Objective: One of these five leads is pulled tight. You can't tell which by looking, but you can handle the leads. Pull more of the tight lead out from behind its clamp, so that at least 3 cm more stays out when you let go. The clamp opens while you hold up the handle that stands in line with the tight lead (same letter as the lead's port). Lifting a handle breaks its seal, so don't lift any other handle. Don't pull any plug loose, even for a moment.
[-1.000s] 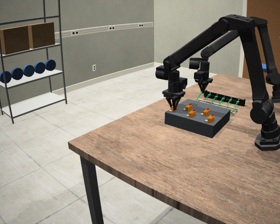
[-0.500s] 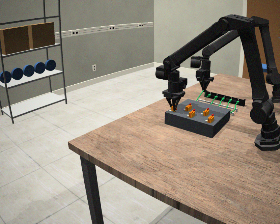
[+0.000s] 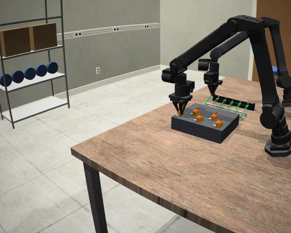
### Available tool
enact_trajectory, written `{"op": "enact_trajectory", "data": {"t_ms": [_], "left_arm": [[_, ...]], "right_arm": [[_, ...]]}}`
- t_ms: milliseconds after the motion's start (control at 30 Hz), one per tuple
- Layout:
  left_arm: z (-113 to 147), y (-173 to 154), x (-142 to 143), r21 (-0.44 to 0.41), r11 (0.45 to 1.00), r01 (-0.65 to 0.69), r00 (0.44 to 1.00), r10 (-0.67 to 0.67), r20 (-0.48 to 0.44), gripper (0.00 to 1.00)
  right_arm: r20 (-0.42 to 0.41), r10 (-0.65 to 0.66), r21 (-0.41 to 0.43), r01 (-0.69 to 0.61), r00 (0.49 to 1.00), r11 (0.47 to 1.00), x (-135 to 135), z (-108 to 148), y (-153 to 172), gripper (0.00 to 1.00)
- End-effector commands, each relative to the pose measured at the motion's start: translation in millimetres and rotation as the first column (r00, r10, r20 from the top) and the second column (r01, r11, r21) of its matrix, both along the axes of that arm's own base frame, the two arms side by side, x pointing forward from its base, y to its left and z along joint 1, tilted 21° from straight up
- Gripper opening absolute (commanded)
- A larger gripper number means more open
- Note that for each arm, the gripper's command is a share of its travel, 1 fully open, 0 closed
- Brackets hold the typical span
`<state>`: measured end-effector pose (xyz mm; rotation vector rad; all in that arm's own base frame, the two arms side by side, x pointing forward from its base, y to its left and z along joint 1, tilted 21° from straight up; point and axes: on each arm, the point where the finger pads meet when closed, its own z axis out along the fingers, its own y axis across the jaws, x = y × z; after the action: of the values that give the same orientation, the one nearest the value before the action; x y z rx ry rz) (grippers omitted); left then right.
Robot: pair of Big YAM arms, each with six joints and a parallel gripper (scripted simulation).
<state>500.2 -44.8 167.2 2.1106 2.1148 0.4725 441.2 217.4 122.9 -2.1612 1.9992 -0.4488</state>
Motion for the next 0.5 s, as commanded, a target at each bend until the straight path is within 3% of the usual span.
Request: {"op": "enact_trajectory", "data": {"t_ms": [0, 300, 400, 467], "left_arm": [[45, -6, -8, -0.005, 1.0, 0.009, 0.999, -0.009, 0.035, 0.05], [17, -2, -2, -0.003, 1.0, 0.003, 1.0, -0.003, 0.019, 0.05], [14, -2, -1, -0.003, 1.0, 0.003, 1.0, -0.003, 0.017, 0.05], [7, -1, 1, -0.003, 1.0, 0.002, 1.0, -0.002, 0.013, 0.05]], "right_arm": [[0.028, -0.057, -0.023, 0.058, 0.998, 0.998, -1, 12, -28, 0.0], [0.02, -0.057, -0.028, 0.058, 0.998, 0.998, -17, -23, -17, 0.0], [0.037, -0.057, -0.016, 0.058, 0.998, 0.998, -12, -18, -11, 0.0], [0.019, -0.057, -0.028, 0.058, 0.998, 0.998, -24, -33, -13, 0.0]]}}
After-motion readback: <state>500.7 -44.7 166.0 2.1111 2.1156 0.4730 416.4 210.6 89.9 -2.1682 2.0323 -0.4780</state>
